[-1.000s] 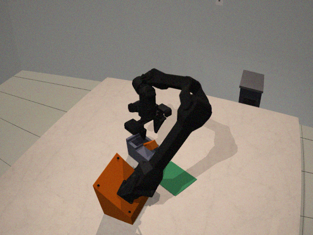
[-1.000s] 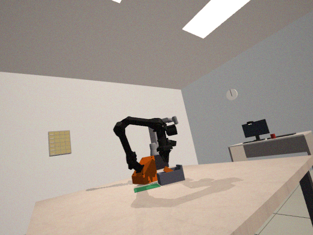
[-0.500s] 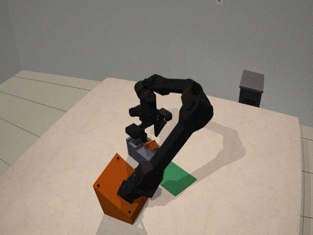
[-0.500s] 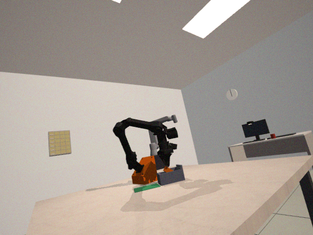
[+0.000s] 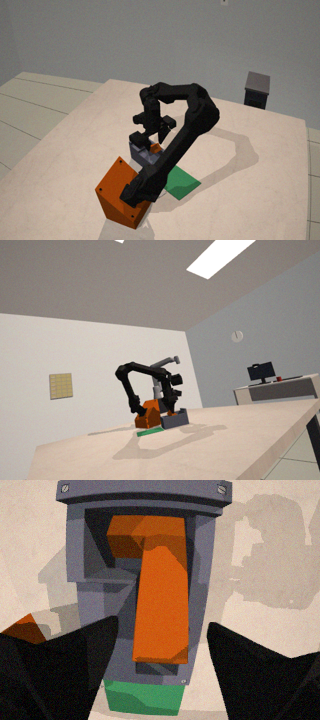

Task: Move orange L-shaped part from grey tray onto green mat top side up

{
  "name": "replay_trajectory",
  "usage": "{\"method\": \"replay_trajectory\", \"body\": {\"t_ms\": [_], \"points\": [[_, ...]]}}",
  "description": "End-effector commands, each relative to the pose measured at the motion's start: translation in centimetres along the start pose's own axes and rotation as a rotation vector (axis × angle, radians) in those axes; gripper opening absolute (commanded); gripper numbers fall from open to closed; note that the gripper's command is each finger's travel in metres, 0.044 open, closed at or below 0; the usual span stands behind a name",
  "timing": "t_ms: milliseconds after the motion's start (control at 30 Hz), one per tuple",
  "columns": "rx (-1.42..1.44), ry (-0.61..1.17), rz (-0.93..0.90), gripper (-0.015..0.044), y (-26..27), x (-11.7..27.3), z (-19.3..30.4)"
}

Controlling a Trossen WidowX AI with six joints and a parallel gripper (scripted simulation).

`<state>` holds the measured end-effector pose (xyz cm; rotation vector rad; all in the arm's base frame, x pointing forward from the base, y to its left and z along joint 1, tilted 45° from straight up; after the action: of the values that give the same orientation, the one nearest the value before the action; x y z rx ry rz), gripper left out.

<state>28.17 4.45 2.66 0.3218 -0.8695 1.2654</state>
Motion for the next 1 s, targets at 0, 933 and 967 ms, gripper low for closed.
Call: {"method": "replay_trajectory", "body": {"t_ms": [0, 933, 967], "points": [[0.008, 0.012, -0.002, 0.0280, 0.16, -0.90, 0.01], [0.000, 0.003, -0.002, 0.0000, 0.06, -0.62, 0.07], [0.001, 0.003, -0.002, 0.0000, 0.06, -0.57, 0.06]]}}
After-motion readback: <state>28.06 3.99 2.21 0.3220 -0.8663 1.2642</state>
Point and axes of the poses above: the point midway between the two fingers, 35 mm back from their tips, its own x axis back along the fingers, its own y axis across the jaws, z = x × y, the point moved 5 cm from there along x, back along the fingers, and after that the axes turned 8 degrees about x, right-handed, at the moved point
